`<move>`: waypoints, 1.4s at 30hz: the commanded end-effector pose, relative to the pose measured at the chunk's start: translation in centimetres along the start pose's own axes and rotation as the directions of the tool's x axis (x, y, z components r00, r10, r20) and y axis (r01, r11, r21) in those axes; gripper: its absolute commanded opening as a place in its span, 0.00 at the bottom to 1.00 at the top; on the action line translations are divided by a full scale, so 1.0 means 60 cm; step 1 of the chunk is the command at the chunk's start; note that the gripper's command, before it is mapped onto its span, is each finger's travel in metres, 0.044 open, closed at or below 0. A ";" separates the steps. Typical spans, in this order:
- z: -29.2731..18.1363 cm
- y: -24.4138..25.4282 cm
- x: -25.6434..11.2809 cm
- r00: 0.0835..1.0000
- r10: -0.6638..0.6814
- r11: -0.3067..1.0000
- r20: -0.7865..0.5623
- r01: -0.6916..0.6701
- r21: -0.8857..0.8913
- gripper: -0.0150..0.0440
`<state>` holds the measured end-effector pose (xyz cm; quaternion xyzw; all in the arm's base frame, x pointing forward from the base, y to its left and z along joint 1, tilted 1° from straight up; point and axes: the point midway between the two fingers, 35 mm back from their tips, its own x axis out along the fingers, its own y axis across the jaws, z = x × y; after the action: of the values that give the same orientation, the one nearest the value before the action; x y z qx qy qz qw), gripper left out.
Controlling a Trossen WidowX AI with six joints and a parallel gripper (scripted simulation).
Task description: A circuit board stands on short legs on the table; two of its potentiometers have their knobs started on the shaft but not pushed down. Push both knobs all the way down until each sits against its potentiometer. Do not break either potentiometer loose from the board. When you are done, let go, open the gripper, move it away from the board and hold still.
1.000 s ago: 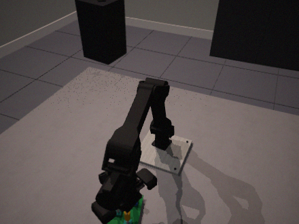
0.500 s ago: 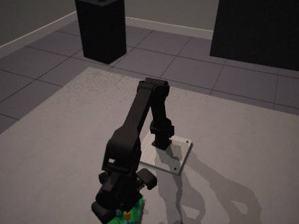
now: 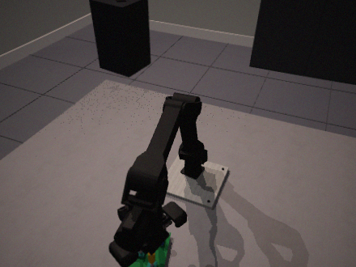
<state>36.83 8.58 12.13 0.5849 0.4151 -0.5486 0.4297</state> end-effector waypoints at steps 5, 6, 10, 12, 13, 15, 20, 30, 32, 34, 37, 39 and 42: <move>0.003 -0.002 0.008 1.000 -0.006 1.000 0.009 0.006 0.006 0.25; 0.003 -0.002 0.009 1.000 -0.006 1.000 0.009 0.006 0.006 0.25; 0.003 -0.002 0.009 1.000 -0.006 1.000 0.009 0.006 0.006 0.25; 0.003 -0.002 0.009 1.000 -0.006 1.000 0.009 0.006 0.006 0.25; 0.003 -0.002 0.009 1.000 -0.006 1.000 0.009 0.006 0.006 0.25; 0.003 -0.002 0.007 1.000 -0.006 1.000 0.009 0.006 0.006 0.25; 0.003 -0.002 0.005 1.000 -0.006 1.000 0.009 0.006 0.006 0.25; 0.003 -0.002 0.007 1.000 -0.006 1.000 0.009 0.006 0.006 0.25; 0.003 -0.002 0.010 1.000 -0.006 1.000 0.009 0.006 0.006 0.25; 0.003 -0.002 0.012 1.000 -0.006 1.000 0.009 0.006 0.006 0.25; 0.003 -0.002 0.012 1.000 -0.006 1.000 0.009 0.006 0.006 0.25; 0.003 -0.002 0.012 1.000 -0.006 1.000 0.009 0.006 0.006 0.25; 0.003 -0.002 0.012 1.000 -0.006 1.000 0.009 0.006 0.006 0.25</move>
<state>36.70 8.55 11.72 0.5828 0.4160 -0.5508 0.4289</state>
